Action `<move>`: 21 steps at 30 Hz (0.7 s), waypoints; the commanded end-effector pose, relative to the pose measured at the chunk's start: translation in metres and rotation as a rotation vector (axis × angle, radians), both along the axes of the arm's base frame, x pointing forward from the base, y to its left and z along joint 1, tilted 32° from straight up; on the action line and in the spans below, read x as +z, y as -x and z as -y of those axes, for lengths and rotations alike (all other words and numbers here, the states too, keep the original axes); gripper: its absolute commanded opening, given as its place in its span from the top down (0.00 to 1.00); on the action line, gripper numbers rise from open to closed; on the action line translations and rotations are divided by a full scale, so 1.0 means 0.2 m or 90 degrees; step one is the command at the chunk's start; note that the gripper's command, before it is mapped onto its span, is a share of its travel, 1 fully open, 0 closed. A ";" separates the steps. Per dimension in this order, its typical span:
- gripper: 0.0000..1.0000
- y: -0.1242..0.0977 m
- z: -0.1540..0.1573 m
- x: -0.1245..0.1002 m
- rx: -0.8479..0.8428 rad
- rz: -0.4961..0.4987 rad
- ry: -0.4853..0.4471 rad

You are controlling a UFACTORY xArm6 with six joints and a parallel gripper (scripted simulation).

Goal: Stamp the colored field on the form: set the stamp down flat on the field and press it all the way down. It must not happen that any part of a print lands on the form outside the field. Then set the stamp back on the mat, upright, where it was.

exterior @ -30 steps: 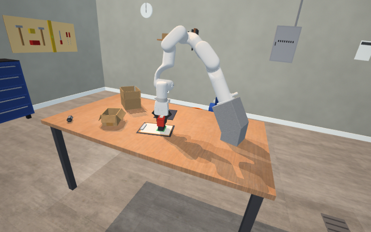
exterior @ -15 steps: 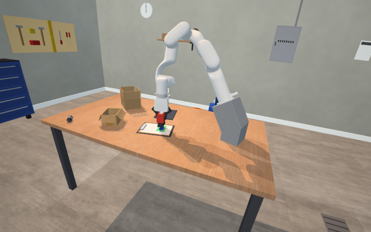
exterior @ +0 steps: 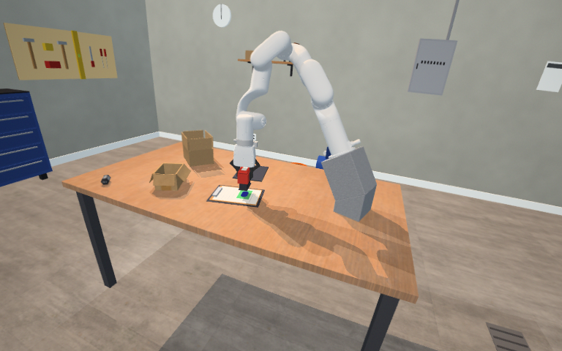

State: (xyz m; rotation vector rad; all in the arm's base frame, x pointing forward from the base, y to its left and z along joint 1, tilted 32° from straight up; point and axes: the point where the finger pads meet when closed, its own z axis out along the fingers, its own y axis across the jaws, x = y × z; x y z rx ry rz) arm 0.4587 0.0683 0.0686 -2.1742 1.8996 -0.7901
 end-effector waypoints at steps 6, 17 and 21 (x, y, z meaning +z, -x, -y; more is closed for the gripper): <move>0.68 -0.07 0.16 0.06 0.002 -0.026 0.000; 0.68 -0.22 0.72 0.27 0.024 -0.044 -0.008; 0.68 -0.24 0.94 0.35 0.031 -0.034 -0.004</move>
